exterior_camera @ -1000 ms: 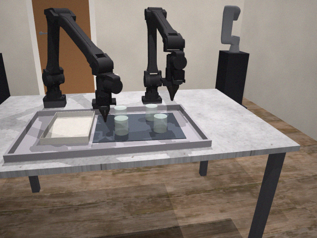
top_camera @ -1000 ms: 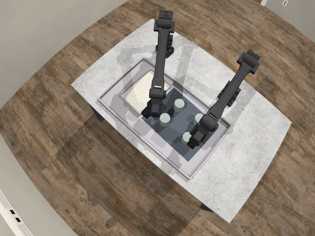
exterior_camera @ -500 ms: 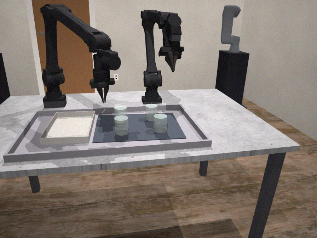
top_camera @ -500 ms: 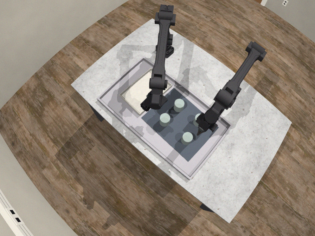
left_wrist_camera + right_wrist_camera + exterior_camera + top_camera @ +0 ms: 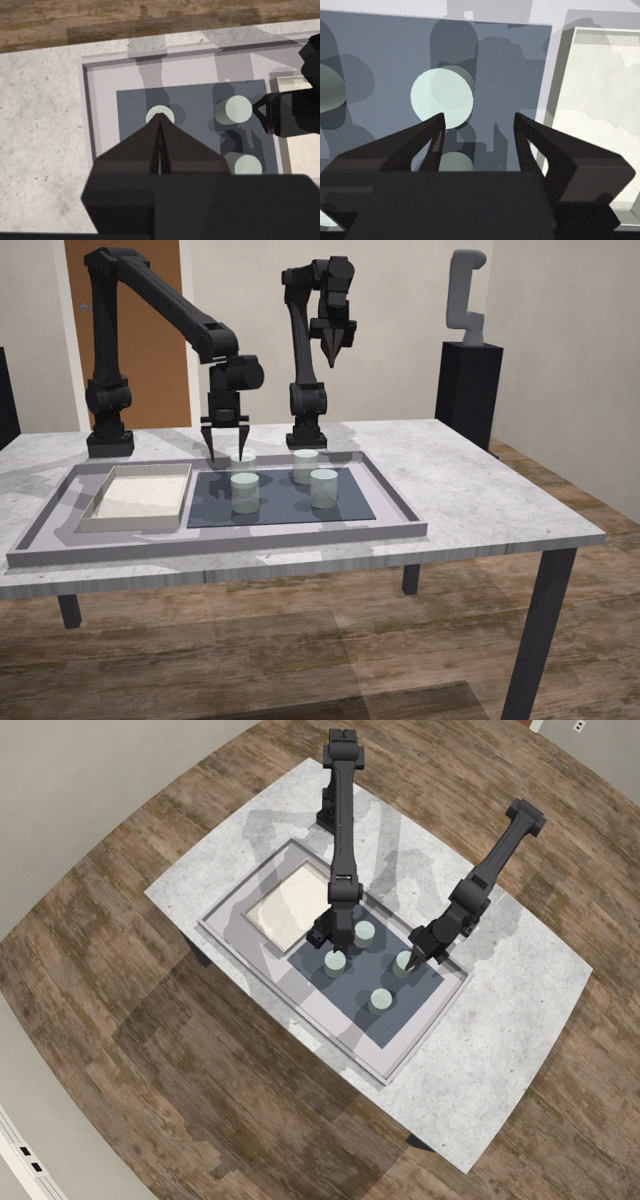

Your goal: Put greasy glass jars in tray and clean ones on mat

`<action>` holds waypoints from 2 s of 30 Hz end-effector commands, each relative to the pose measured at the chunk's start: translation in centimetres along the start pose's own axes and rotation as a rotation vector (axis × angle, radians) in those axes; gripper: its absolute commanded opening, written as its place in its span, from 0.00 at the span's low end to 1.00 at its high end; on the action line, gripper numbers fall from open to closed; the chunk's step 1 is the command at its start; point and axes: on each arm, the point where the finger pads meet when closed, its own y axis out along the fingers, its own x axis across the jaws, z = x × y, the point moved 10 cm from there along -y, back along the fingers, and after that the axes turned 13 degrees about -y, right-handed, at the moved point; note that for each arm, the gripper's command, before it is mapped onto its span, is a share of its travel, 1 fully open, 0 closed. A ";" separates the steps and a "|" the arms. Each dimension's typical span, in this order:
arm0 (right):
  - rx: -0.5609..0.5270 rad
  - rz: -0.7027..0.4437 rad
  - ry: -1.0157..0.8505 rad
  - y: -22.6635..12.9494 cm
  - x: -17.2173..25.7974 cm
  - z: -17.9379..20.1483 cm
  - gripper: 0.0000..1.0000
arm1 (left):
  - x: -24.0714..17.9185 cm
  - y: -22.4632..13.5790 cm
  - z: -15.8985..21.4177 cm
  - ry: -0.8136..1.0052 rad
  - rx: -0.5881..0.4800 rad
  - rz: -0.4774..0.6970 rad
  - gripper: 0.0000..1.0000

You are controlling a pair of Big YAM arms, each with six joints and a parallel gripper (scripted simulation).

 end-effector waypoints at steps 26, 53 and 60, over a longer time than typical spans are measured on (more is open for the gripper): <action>-0.196 0.091 -0.535 1.2 5.2 -0.5 0.89 | -4.1 -19.9 12.2 0.290 -0.324 0.375 0.00; 0.071 -0.115 -1.439 1.3 4.6 -3.4 0.89 | -4.1 -20.2 11.7 0.277 -0.325 0.374 0.00; 0.120 -0.228 -1.615 2.5 3.1 -4.7 0.89 | -4.1 -20.2 11.7 0.277 -0.325 0.374 0.00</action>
